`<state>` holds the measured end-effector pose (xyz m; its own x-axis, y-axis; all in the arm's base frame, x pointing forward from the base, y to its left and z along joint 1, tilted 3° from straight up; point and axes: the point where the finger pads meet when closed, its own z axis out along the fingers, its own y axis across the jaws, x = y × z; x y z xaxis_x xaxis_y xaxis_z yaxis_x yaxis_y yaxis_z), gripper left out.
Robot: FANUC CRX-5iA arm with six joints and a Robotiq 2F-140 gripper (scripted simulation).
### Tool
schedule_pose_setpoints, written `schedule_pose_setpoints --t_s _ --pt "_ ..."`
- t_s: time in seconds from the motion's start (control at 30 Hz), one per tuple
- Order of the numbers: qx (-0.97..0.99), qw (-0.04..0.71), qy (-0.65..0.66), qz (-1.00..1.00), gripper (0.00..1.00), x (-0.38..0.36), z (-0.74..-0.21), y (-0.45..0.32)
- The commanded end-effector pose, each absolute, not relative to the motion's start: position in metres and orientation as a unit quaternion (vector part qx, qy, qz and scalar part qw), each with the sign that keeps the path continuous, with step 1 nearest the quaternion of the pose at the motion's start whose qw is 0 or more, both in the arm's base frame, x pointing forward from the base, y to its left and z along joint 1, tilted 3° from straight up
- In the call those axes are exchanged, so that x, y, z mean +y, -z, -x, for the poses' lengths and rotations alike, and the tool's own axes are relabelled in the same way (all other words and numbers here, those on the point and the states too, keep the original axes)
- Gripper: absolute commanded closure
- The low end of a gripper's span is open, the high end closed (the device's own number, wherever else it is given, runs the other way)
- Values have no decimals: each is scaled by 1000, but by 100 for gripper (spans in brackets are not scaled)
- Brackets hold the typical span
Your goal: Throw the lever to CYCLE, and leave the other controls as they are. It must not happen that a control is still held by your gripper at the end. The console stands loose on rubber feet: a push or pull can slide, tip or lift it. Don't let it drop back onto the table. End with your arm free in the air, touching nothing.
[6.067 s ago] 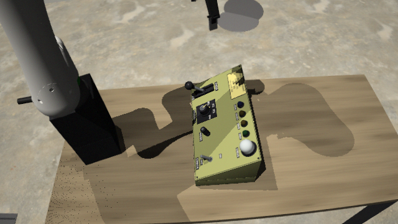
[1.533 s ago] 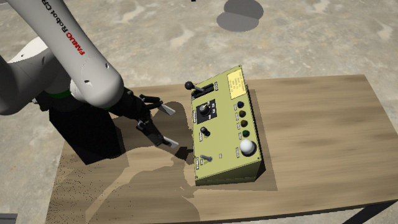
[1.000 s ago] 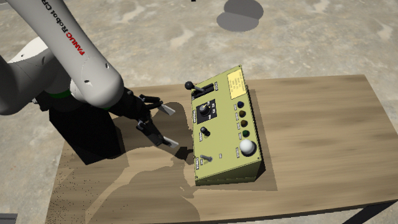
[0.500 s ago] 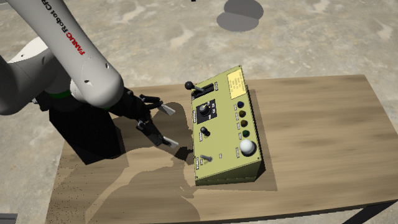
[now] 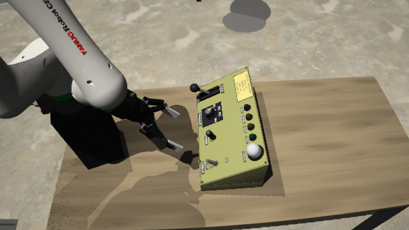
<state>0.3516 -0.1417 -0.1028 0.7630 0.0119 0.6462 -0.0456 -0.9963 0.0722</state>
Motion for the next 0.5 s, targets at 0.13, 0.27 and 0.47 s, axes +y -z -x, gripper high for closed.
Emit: schedule_pose_setpoints --t_s 0.13,0.27,0.47 --pt "-9 42 -344 -938 0 -141 -350 99" --pt "-9 42 -344 -938 0 -141 -348 96" --pt "-9 42 -344 -938 0 -140 -345 92"
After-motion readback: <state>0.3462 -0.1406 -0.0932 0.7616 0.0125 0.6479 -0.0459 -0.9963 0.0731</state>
